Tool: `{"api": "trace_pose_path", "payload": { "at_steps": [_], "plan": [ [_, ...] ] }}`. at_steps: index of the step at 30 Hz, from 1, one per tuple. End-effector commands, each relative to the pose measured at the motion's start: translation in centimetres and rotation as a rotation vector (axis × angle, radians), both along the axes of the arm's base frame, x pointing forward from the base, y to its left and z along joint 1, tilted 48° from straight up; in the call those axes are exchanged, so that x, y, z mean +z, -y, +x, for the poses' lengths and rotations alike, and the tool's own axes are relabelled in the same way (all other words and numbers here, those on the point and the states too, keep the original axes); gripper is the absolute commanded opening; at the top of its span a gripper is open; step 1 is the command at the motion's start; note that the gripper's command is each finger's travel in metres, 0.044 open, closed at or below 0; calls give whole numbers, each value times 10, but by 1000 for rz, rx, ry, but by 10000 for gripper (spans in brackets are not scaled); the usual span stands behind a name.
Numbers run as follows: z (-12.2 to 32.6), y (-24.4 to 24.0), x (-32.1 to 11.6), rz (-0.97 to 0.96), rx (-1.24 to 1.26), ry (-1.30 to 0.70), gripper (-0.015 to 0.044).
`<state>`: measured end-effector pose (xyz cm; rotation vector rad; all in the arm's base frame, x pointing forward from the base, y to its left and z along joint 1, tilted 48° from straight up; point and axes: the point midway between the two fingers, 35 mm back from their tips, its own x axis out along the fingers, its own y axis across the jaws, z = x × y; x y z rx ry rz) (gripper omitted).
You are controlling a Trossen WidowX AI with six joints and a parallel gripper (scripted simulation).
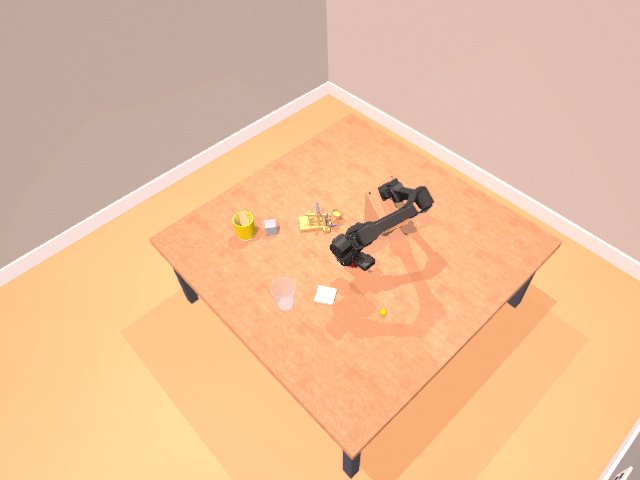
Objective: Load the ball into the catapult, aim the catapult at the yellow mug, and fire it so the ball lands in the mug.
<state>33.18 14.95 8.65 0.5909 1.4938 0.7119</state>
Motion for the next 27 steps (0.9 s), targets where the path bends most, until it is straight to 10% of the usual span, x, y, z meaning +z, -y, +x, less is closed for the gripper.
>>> {"api": "trace_pose_path", "payload": {
  "at_steps": [1,27],
  "plan": [
    [2,19,20,6,1,8,0],
    [-17,126,-76,-84,-66,-197,0]
  ]
}}
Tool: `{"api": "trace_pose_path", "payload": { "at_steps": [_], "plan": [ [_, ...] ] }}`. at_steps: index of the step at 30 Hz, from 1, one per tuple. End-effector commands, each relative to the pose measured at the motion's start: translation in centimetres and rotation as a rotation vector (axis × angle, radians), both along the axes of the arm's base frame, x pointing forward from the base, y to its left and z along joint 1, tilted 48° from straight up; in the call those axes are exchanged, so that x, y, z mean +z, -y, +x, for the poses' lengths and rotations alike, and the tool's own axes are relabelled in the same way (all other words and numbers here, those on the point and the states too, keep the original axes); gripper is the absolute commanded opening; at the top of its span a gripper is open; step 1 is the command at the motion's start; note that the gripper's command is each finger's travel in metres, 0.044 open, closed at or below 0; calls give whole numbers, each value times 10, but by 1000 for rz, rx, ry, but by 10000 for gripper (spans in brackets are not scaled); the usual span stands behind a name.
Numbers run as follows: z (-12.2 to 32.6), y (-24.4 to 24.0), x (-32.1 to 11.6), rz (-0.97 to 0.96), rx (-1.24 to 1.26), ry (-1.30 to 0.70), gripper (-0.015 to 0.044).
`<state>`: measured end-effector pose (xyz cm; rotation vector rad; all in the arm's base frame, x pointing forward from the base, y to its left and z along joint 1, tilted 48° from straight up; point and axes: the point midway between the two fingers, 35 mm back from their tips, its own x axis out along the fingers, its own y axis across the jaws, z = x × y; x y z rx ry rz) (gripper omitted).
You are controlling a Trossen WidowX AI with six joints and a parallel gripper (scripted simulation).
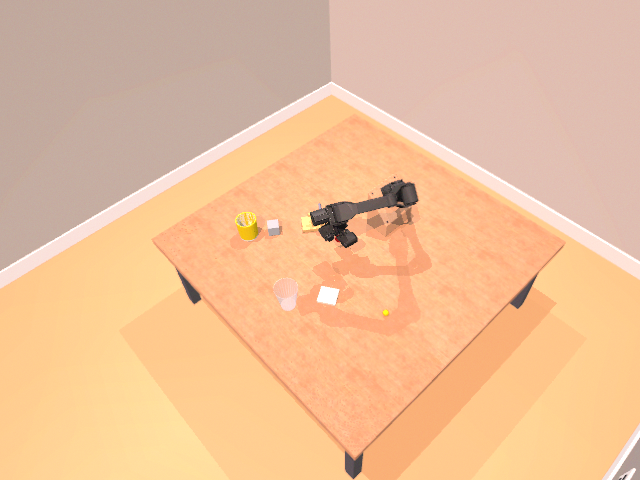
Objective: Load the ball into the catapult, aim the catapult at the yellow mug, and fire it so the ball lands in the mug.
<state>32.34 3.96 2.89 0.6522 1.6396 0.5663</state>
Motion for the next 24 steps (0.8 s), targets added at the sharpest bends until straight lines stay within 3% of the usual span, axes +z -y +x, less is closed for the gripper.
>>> {"api": "trace_pose_path", "payload": {
  "at_steps": [1,24],
  "plan": [
    [-12,20,-25,-11,-7,-47,0],
    [-110,89,-127,79,-109,-429,0]
  ]
}}
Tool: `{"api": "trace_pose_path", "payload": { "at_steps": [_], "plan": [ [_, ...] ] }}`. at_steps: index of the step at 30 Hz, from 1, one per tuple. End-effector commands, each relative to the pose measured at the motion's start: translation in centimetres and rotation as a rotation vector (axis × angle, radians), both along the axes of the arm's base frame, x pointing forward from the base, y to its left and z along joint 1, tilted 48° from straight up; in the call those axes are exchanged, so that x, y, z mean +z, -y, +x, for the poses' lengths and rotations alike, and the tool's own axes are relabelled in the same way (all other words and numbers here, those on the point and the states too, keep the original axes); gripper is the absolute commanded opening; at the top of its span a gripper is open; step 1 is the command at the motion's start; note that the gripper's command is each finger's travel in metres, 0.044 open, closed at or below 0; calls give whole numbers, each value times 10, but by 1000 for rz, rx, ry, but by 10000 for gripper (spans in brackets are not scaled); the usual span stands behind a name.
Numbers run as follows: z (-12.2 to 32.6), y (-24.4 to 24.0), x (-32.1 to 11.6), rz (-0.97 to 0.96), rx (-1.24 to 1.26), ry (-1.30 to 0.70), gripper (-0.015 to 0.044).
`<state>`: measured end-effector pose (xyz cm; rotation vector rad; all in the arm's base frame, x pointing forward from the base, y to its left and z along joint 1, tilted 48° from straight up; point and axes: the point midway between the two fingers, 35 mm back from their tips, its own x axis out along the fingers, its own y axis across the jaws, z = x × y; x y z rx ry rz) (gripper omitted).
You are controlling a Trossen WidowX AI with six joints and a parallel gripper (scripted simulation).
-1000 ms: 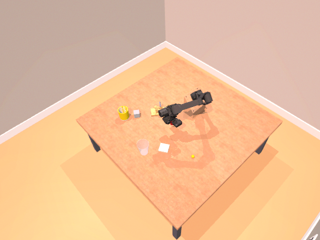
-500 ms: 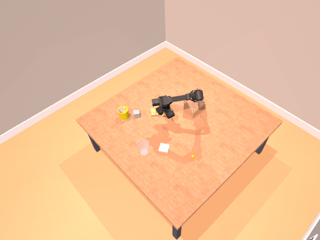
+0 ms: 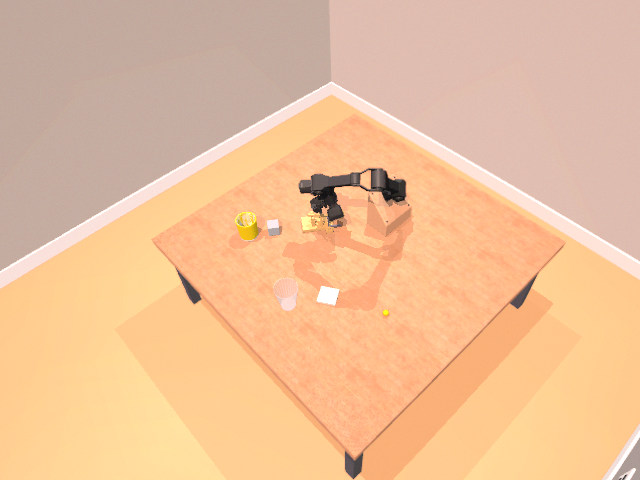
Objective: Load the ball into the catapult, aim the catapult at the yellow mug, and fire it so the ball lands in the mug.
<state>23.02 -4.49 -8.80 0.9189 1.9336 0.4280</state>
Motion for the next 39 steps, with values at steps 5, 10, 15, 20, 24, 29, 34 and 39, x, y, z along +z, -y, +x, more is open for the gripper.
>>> {"api": "trace_pose_path", "payload": {
  "at_steps": [5,10,15,20,24,29,34,39],
  "plan": [
    [-39,9,-24,71,-27,-111,0],
    [-42,7,-28,77,-29,-119,0],
    [-42,-2,-36,78,-29,-119,0],
    [-42,-5,-38,78,-29,-119,0],
    [-43,-9,-42,78,-29,-119,0],
    [-42,-9,-43,77,-25,-113,0],
    [-42,-9,-43,77,-25,-113,0],
    [-42,-9,-43,77,-25,-113,131]
  ]
}}
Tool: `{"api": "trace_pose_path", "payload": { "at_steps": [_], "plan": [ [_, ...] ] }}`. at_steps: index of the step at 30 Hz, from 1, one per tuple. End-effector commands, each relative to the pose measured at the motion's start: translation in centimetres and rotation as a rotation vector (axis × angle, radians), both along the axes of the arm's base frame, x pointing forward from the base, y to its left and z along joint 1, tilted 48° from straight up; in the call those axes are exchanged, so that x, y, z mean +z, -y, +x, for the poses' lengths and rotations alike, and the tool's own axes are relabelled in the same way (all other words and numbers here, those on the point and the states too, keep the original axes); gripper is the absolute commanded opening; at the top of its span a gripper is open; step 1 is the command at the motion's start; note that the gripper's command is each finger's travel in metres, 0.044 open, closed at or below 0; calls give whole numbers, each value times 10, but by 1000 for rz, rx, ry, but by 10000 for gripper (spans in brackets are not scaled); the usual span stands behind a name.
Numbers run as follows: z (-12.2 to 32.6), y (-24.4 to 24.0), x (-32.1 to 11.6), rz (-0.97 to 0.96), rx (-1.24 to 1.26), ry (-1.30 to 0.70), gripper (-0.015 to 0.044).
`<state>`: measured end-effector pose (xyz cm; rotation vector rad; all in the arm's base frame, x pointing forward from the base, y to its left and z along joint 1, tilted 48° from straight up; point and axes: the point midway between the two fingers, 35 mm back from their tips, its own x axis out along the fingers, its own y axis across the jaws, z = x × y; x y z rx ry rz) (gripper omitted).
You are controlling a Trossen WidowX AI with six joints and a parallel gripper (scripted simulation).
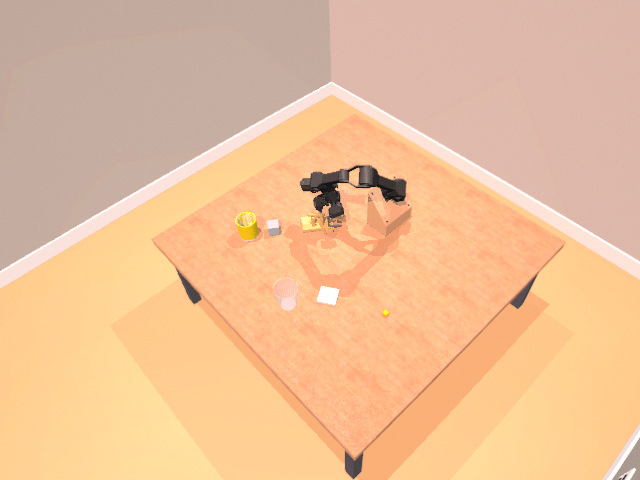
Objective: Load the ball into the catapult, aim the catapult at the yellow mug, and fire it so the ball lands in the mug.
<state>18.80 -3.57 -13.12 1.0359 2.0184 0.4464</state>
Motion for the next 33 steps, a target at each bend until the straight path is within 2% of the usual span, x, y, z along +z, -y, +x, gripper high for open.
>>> {"api": "trace_pose_path", "payload": {
  "at_steps": [1,6,12,15,16,18,33],
  "plan": [
    [0,0,0,0,0,1,158],
    [2,8,6,-2,0,0,289],
    [7,79,70,-5,-4,-5,440],
    [6,87,79,-4,-4,-6,440],
    [10,72,60,-15,-15,1,440],
    [19,78,53,-48,-36,23,440],
    [133,160,0,-364,-302,315,440]
  ]
}}
